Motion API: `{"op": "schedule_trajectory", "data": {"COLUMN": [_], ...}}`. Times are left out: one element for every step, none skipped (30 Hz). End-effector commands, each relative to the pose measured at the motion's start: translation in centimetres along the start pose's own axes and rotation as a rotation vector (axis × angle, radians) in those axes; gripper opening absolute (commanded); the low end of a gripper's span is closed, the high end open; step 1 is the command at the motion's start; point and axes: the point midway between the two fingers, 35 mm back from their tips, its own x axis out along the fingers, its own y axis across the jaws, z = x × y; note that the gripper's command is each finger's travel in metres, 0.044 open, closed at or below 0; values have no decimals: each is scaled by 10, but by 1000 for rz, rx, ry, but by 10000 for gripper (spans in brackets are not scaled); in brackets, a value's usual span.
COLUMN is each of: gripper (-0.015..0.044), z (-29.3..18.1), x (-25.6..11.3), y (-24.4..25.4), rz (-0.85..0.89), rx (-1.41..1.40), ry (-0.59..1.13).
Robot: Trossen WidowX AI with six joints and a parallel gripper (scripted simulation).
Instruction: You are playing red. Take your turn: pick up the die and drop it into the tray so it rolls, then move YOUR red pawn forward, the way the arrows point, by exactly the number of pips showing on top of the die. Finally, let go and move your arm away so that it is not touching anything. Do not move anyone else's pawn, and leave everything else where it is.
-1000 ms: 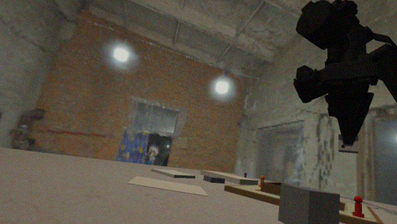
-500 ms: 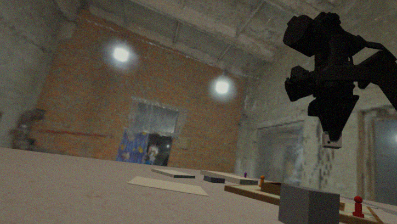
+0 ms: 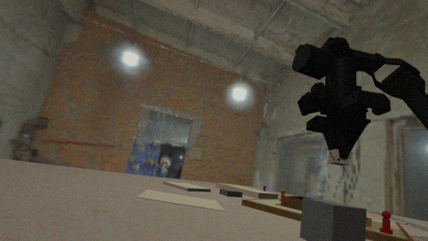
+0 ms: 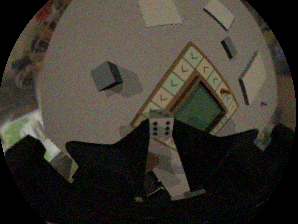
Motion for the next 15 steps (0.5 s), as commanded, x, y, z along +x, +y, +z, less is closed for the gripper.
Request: {"op": "schedule_trajectory", "data": {"gripper": [0,0,0,0,0,0,0,0,0,0,0,0,0,0,0], "z": [-3,-4,-5,-5,-6,-7,-7,-8,-9,-10,-11,-12,-13,-14,-15], "x": [3,4,4,5,6,6,7,8,9,9,10,11,12,13,13], "y": [-16,-20,-23,-27,-31,-34,-38,-42,-45,-49,-52,-56,-59,-63,-67], "rz": [-6,-7,-7,-8,-8,-8,-9,-9,-10,-11,-11,-12,-12,-13,-14], "rx": [-108,-134,-159,-185,-210,-235,-261,-286,-311,-336,-362,-387,-412,-437,-462], "ry": [-1,-1,-1,-1,0,0,0,1,1,2,3,3,4,5,6]}}
